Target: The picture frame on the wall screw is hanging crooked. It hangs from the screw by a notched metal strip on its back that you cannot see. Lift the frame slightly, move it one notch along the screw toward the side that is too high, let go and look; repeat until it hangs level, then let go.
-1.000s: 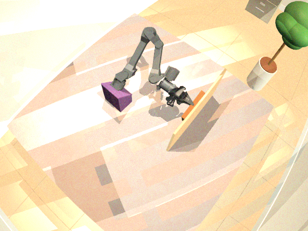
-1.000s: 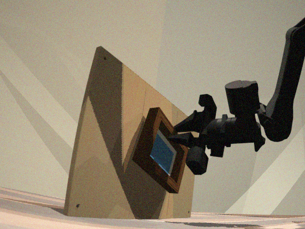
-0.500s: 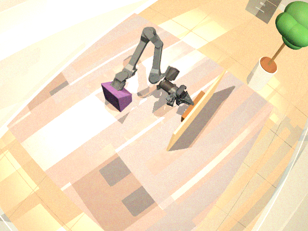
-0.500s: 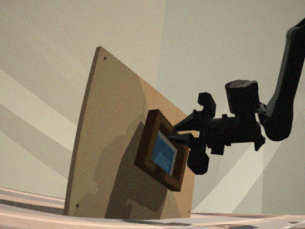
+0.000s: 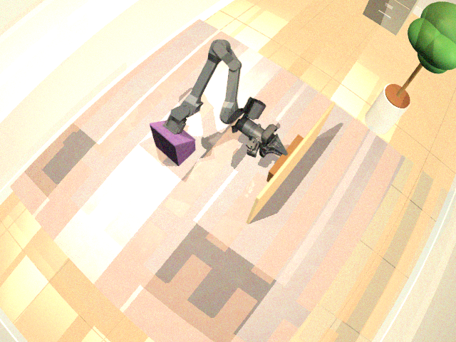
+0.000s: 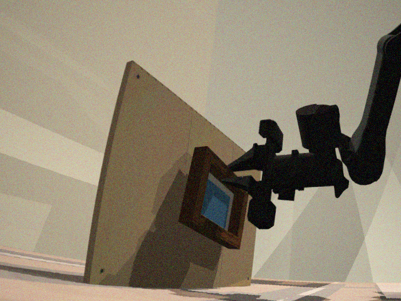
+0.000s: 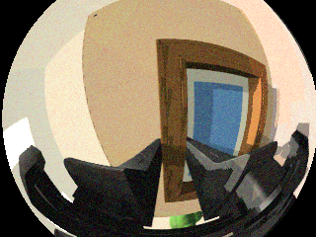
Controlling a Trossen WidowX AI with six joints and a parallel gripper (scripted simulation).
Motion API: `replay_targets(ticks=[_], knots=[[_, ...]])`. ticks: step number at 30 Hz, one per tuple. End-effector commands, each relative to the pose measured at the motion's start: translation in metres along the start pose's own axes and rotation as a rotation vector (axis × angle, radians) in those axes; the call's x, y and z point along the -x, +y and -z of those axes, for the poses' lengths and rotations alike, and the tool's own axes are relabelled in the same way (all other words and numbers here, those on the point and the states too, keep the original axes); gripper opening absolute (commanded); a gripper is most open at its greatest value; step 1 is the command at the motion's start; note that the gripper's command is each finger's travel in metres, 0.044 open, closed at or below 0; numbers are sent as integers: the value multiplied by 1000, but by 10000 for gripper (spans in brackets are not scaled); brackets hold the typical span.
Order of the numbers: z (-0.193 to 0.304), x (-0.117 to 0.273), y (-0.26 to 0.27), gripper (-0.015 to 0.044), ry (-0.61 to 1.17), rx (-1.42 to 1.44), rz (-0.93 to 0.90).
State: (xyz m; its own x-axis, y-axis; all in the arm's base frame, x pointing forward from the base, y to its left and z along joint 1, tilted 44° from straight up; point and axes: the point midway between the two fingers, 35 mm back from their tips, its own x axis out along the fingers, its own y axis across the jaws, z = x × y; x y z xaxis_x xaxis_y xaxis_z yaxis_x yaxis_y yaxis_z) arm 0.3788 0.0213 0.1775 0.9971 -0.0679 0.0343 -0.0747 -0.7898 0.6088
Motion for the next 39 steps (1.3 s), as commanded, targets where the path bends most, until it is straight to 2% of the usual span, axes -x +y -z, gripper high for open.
replay_targets(ticks=[1, 29, 39], knots=[[0, 0, 0, 0, 1, 26, 5], [1, 0, 2, 0, 1, 171, 4], [1, 0, 2, 260, 0, 150, 0]])
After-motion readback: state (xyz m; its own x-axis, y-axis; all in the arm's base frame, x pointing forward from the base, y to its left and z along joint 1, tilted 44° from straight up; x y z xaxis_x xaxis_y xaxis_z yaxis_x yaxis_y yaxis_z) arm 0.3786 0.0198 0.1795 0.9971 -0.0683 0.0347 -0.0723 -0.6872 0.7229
